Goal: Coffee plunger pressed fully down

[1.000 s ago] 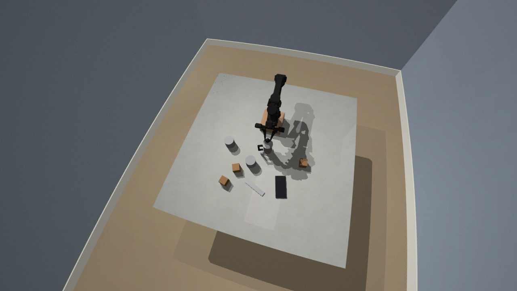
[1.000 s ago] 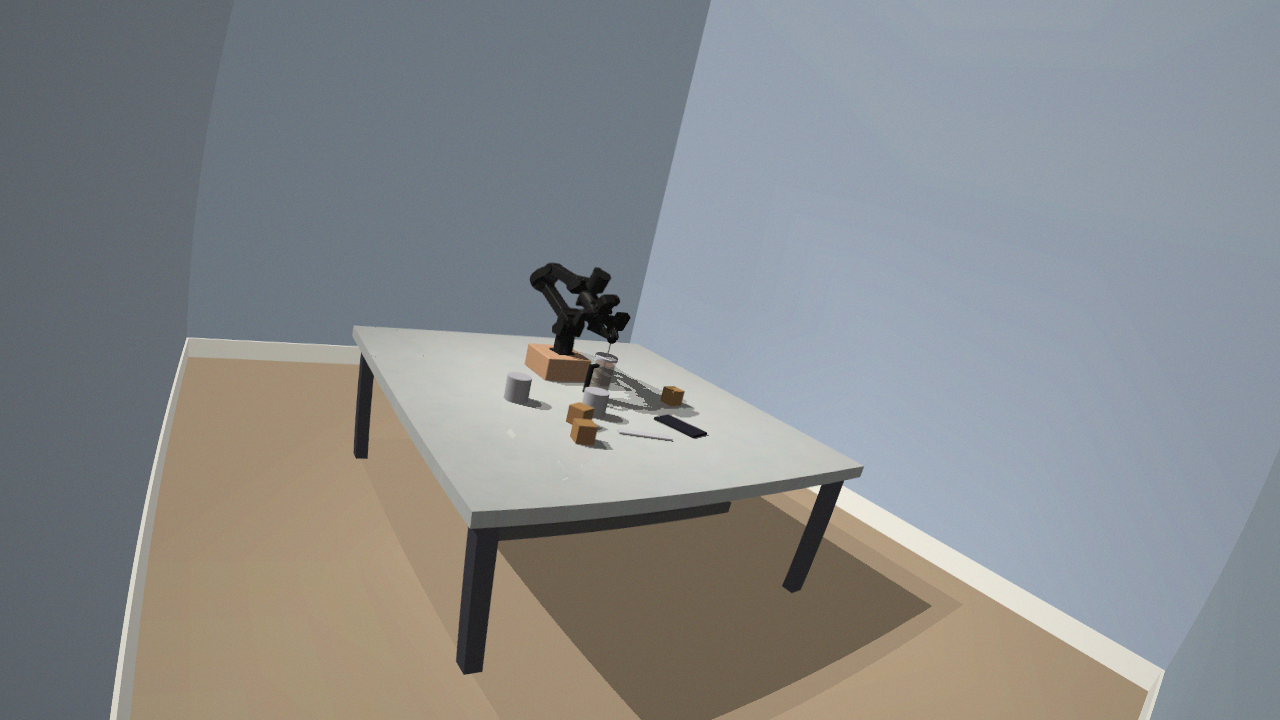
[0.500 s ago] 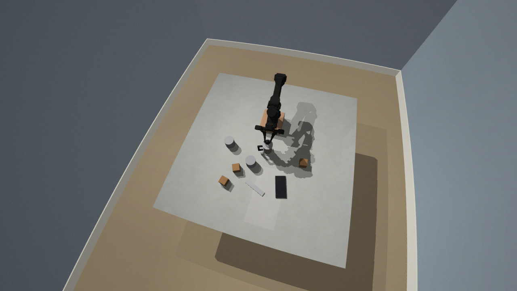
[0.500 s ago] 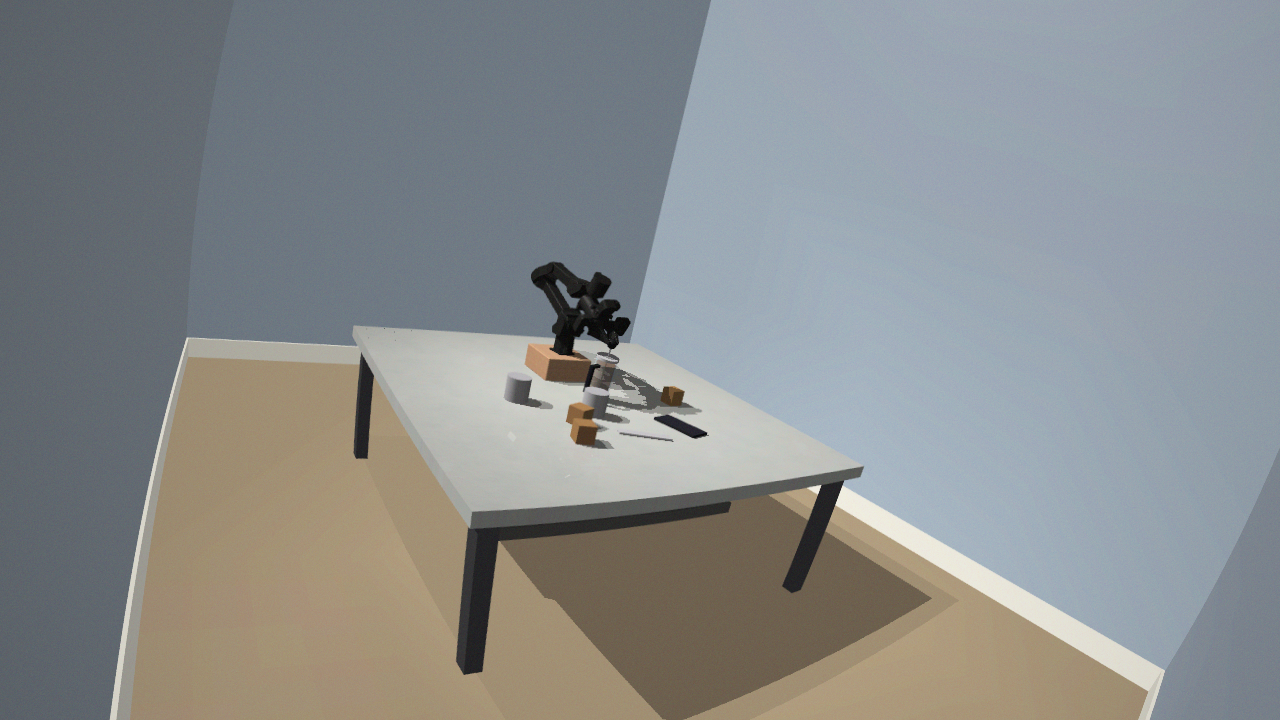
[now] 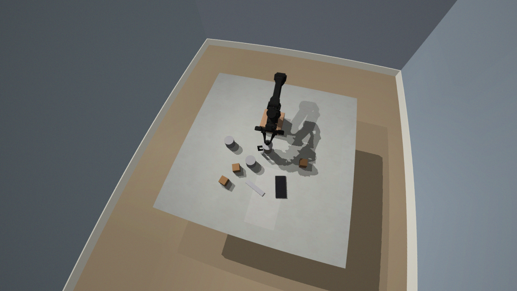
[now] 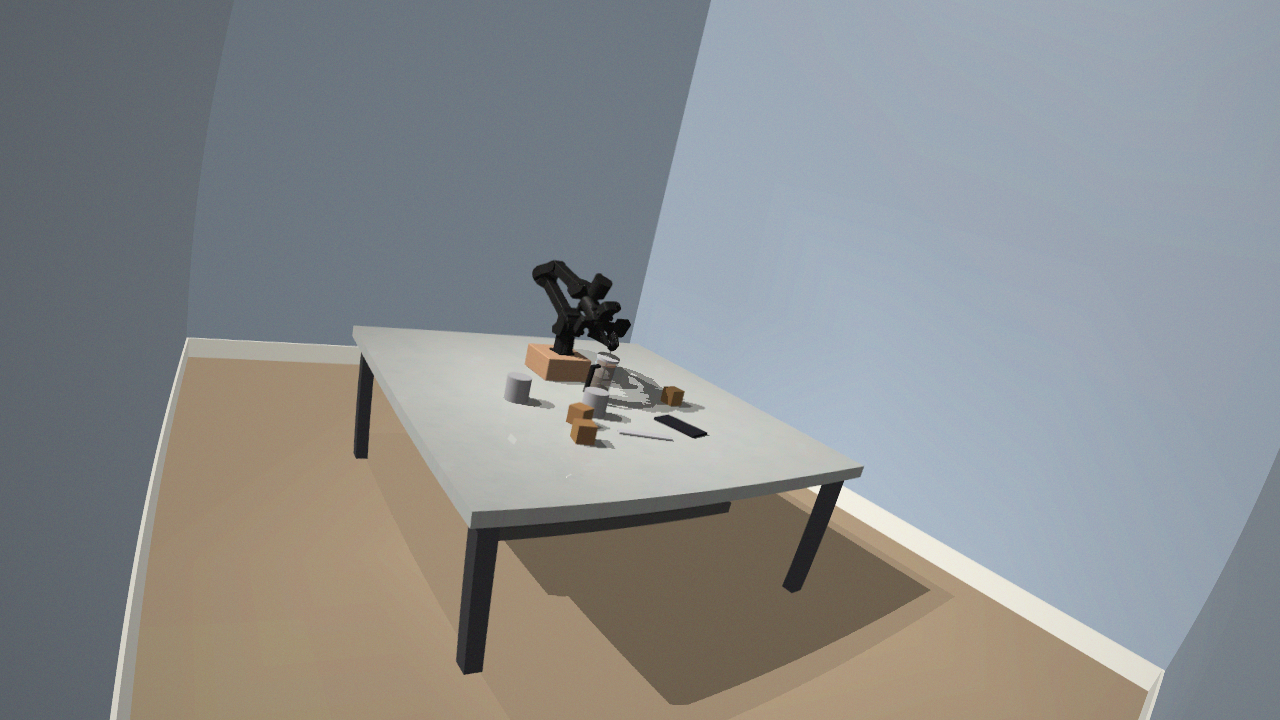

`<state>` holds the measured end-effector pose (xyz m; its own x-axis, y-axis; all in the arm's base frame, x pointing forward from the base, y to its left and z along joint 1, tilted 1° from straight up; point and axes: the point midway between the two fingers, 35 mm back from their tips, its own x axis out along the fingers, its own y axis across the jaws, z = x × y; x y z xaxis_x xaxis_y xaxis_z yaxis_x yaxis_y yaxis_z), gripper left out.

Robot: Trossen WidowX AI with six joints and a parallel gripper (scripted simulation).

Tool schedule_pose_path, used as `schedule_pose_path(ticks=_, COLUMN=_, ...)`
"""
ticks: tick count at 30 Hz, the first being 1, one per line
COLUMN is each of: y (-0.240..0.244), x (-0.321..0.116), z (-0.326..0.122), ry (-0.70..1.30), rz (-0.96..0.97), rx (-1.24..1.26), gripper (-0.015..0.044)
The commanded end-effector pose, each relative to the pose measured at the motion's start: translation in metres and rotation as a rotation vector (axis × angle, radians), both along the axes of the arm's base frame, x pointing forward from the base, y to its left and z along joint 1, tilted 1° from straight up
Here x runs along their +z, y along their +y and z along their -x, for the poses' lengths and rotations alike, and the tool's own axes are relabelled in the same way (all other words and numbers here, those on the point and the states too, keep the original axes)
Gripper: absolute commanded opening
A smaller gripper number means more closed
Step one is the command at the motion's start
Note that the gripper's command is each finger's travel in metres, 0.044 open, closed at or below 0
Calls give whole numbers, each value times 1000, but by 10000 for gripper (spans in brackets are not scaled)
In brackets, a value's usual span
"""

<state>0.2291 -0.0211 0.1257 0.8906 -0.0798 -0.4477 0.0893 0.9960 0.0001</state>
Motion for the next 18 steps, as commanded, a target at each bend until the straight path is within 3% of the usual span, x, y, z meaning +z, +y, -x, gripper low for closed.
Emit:
schedule_pose_path(ticks=1, y=0, x=-11, z=0, ry=35, rz=-7, rx=-3, gripper=116)
schedule_pose_path(ticks=18, y=0, x=-10, z=-5, ry=34, rz=-7, rx=-3, gripper=116)
